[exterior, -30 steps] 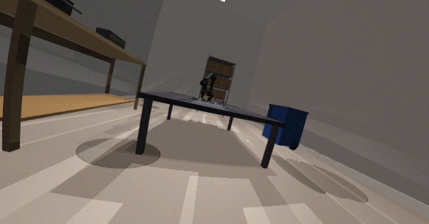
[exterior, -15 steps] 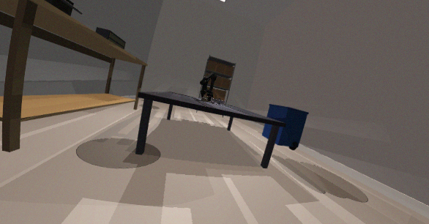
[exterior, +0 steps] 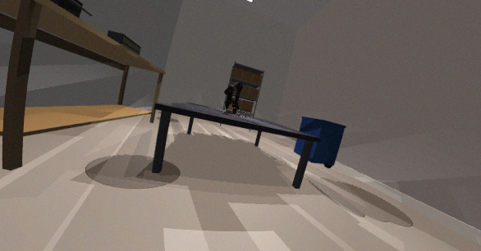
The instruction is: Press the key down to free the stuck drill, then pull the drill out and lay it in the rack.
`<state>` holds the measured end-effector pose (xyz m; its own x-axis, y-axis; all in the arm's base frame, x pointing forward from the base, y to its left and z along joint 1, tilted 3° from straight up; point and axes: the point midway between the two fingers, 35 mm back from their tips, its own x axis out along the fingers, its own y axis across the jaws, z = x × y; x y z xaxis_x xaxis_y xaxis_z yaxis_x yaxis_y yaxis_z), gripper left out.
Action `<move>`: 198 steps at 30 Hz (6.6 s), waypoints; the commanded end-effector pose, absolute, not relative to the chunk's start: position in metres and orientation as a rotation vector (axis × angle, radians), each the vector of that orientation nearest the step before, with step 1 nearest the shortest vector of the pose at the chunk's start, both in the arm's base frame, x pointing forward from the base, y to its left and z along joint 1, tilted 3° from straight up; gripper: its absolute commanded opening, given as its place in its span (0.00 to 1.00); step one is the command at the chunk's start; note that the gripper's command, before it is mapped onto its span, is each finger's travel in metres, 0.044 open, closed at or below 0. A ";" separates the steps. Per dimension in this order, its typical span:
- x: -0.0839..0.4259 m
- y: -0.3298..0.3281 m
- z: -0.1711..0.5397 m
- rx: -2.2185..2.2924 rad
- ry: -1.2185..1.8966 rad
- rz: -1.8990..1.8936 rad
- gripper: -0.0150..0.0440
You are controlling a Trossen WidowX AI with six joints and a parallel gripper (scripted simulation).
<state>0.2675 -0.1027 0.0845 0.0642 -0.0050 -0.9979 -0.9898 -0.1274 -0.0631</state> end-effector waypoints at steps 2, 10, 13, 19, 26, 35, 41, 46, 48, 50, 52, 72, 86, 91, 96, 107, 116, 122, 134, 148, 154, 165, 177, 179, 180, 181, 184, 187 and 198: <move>0.269 -0.102 0.088 -1.344 1.095 1.251 0.25; 0.268 -0.102 0.090 -1.344 1.095 1.251 0.25; 0.268 -0.102 0.091 -1.344 1.095 1.251 0.25; 0.268 -0.102 0.093 -1.344 1.095 1.251 0.25; 0.269 -0.102 0.094 -1.344 1.095 1.251 0.25; 0.269 -0.102 0.096 -1.344 1.095 1.250 0.25; 0.269 -0.102 0.098 -1.344 1.095 1.250 0.25; 0.270 -0.102 0.099 -1.344 1.095 1.250 0.25; 0.270 -0.102 0.099 -1.344 1.095 1.250 0.25; 0.270 -0.102 0.100 -1.344 1.095 1.250 0.25; 0.270 -0.102 0.100 -1.344 1.095 1.250 0.25; 0.264 -0.104 0.101 -1.344 1.096 1.251 0.25; 0.238 -0.113 0.097 -1.343 1.098 1.252 0.25; 0.229 -0.117 0.095 -1.343 1.099 1.253 0.25; 0.219 -0.119 0.094 -1.343 1.099 1.253 0.25; 0.204 -0.124 0.091 -1.343 1.101 1.254 0.25; 0.205 -0.124 0.074 -1.343 1.101 1.254 0.25; 0.205 -0.123 0.067 -1.343 1.101 1.254 0.25; 0.206 -0.125 0.055 -1.343 1.101 1.254 0.25; 0.207 -0.124 0.039 -1.342 1.100 1.254 0.25; 0.207 -0.126 0.044 -1.343 1.107 1.251 0.52; 0.207 -0.126 0.044 -1.343 1.107 1.251 1.00; 0.202 -0.125 0.092 -1.343 1.101 1.254 1.00; 0.201 -0.125 0.100 -1.343 1.101 1.254 1.00; 0.201 -0.125 0.104 -1.343 1.101 1.254 1.00; 0.201 -0.125 0.107 -1.343 1.101 1.254 1.00; 0.201 -0.125 0.119 -1.343 1.101 1.254 1.00; 0.202 -0.125 0.124 -1.343 1.101 1.254 1.00; 0.235 -0.165 0.155 -1.340 1.111 0.774 1.00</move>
<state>0.2180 -0.1470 0.1309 0.2003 -0.0870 -0.9759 -0.9786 0.0303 -0.2036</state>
